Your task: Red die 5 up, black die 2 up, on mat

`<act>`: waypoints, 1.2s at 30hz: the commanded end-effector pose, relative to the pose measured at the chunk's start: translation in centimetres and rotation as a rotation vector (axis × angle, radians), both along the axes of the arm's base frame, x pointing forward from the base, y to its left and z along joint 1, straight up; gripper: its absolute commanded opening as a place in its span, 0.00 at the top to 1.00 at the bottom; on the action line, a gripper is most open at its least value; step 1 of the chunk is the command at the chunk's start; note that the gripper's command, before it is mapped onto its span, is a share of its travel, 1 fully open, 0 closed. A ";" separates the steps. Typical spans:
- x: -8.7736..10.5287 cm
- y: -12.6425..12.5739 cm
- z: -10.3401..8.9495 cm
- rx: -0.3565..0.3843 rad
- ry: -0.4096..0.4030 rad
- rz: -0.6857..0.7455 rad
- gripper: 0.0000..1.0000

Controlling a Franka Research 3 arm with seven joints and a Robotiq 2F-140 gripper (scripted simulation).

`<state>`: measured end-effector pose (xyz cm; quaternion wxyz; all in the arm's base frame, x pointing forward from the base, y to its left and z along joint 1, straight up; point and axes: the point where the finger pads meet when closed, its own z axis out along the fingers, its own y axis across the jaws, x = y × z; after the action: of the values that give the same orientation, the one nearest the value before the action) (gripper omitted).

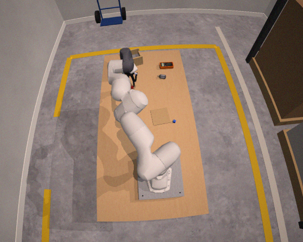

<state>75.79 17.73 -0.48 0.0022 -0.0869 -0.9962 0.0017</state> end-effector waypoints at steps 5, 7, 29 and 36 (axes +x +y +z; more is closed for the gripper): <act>0.0 0.1 -0.1 0.003 0.001 -0.005 0.71; 0.0 0.1 -0.1 0.003 0.001 -0.005 0.71; 0.0 0.1 -0.7 0.003 0.001 -0.005 0.71; 0.0 0.1 -1.7 0.003 0.001 -0.005 0.71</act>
<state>75.58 17.72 -1.82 0.0051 -0.0868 -0.9962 0.0028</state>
